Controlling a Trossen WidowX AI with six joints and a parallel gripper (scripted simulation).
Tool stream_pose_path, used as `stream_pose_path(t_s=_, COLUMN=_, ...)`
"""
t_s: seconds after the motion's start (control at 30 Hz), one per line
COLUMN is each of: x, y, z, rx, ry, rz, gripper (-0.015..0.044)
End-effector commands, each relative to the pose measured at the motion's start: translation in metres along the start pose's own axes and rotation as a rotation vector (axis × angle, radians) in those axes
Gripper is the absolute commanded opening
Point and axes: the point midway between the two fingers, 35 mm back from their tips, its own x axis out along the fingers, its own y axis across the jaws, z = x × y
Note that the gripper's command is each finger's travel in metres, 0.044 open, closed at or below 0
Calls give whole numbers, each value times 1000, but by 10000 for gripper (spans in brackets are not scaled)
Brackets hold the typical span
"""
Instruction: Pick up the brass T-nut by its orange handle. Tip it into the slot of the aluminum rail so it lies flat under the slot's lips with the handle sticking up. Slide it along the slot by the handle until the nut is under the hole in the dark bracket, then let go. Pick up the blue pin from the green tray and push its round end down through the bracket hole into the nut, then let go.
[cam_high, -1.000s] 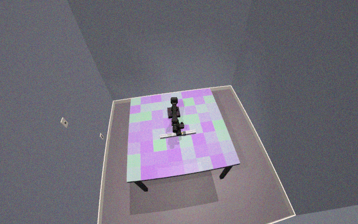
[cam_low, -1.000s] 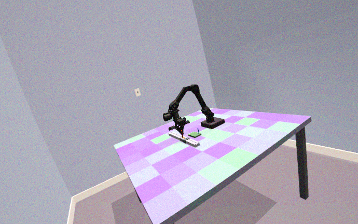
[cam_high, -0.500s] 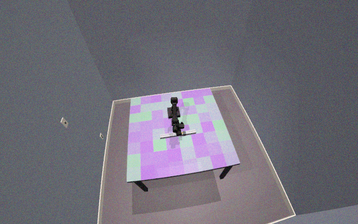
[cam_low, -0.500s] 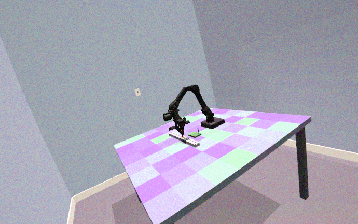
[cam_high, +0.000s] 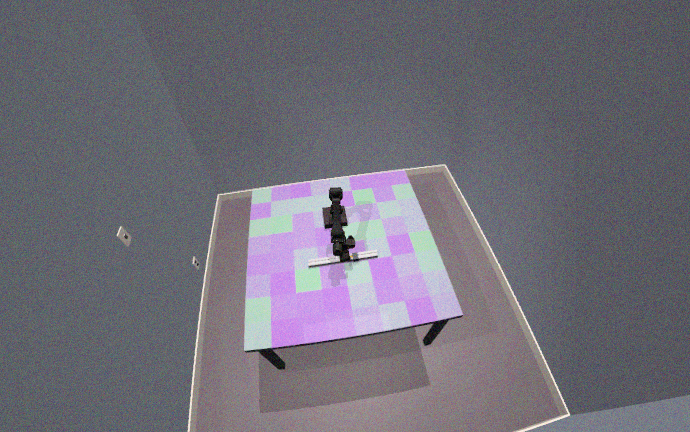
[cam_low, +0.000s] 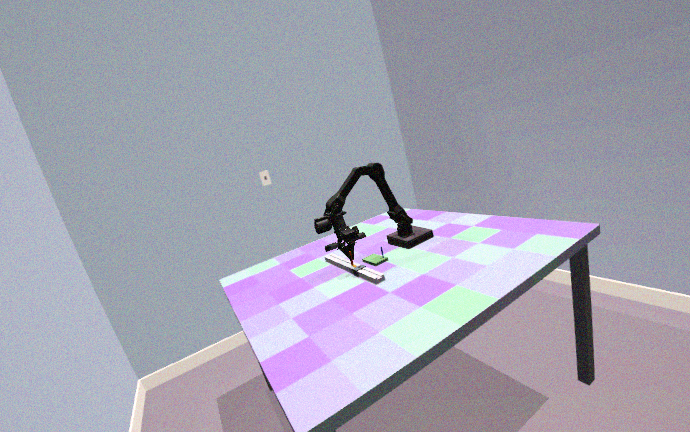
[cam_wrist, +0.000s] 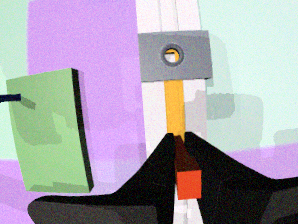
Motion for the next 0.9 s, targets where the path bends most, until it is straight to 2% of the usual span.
stream_pose_path(t_s=0.0, x=0, y=0, z=0, rx=0, ry=0, rz=0, gripper=-150)
stream_pose_path(t_s=0.07, x=0, y=0, z=0, rx=0, ry=0, rz=0, gripper=-150)
stream_pose_path(t_s=0.43, x=0, y=0, z=0, rx=0, ry=0, rz=0, gripper=139)
stream_pose_path(t_s=0.57, x=0, y=0, z=0, rx=0, ry=0, rz=0, gripper=145)
stream_pose_path(t_s=0.6, x=-1, y=0, z=1, rx=3, ry=6, rz=2, gripper=171)
stream_pose_path(t_s=0.87, x=-75, y=-6, z=34, rx=103, ry=288, rz=30, gripper=381)
